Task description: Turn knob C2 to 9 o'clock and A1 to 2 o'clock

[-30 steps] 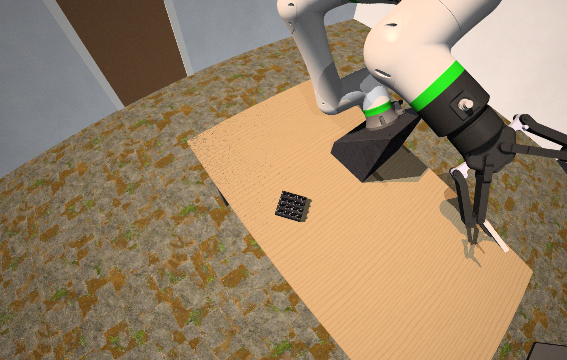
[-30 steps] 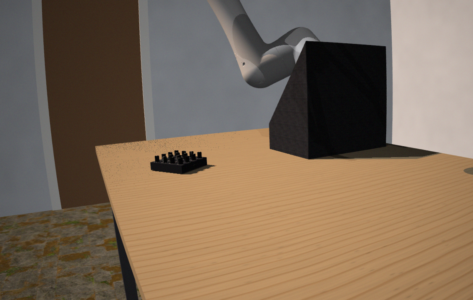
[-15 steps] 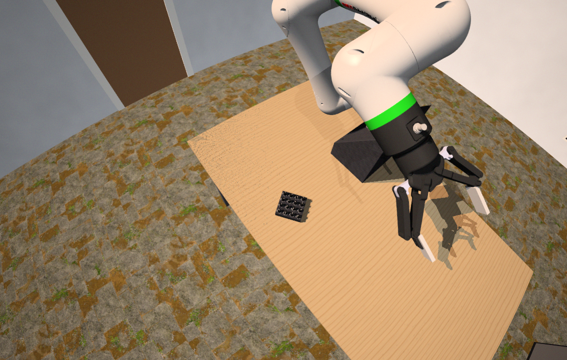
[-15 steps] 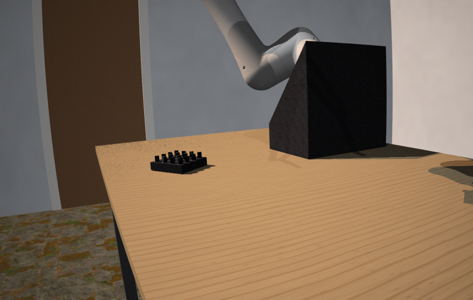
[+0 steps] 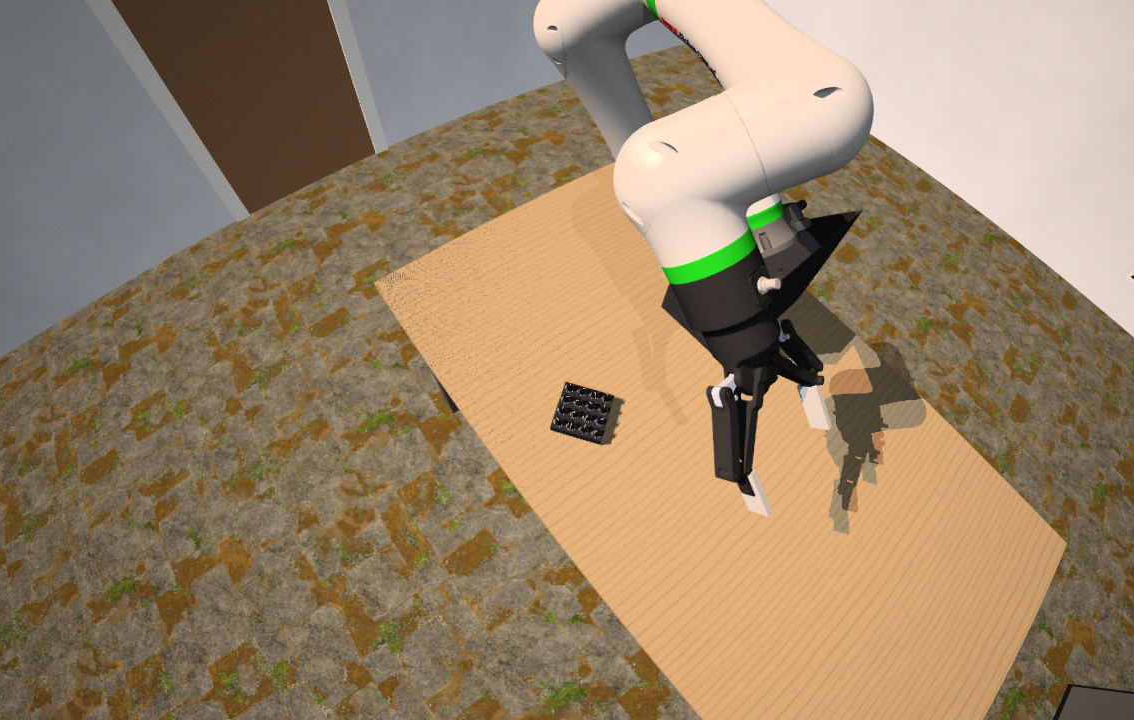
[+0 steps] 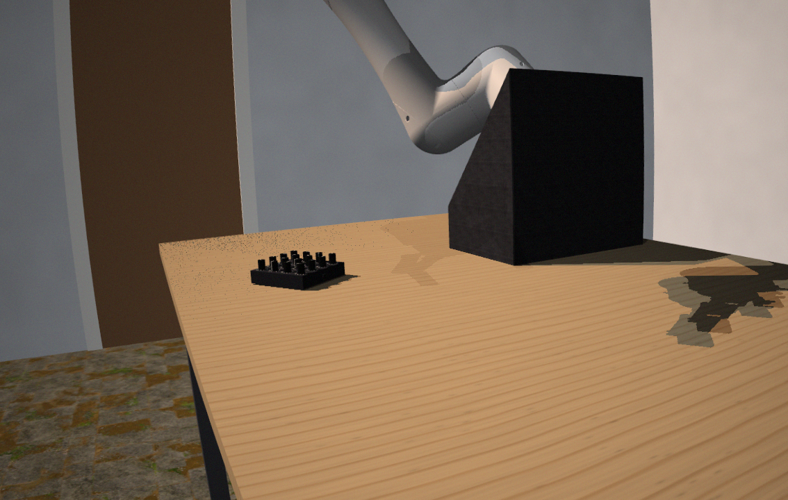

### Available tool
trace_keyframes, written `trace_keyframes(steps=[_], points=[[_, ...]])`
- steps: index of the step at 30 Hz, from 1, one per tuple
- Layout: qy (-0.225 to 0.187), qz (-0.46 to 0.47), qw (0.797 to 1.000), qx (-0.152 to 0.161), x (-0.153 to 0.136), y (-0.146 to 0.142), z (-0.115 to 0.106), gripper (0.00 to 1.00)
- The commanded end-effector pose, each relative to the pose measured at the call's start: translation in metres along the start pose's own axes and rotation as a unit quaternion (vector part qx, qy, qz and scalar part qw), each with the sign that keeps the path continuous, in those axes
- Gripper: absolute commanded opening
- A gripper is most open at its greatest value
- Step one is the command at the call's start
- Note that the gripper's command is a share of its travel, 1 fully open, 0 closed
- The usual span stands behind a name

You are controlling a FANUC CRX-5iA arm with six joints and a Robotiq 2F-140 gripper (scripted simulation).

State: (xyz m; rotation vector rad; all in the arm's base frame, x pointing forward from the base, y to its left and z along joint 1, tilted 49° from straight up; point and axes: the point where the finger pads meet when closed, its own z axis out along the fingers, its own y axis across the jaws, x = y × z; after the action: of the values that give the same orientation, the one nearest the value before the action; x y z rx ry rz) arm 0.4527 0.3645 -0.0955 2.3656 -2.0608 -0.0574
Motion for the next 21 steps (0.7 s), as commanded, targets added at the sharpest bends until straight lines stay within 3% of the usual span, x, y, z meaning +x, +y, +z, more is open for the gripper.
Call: trace_keyframes(steps=[1, 3, 5, 6, 21], points=[[0.031, -0.072, 0.997, -0.002, 0.041, -0.003, 0.001, 1.0], [0.046, -0.103, 0.994, -0.005, 0.059, -0.003, 0.001, 1.0], [0.046, -0.103, 0.994, -0.005, 0.059, -0.003, 0.001, 1.0], [0.068, -0.147, 0.987, -0.012, 0.085, -0.003, 0.001, 1.0], [0.155, -0.349, 0.922, -0.069, 0.2, 0.001, -0.008, 1.0]])
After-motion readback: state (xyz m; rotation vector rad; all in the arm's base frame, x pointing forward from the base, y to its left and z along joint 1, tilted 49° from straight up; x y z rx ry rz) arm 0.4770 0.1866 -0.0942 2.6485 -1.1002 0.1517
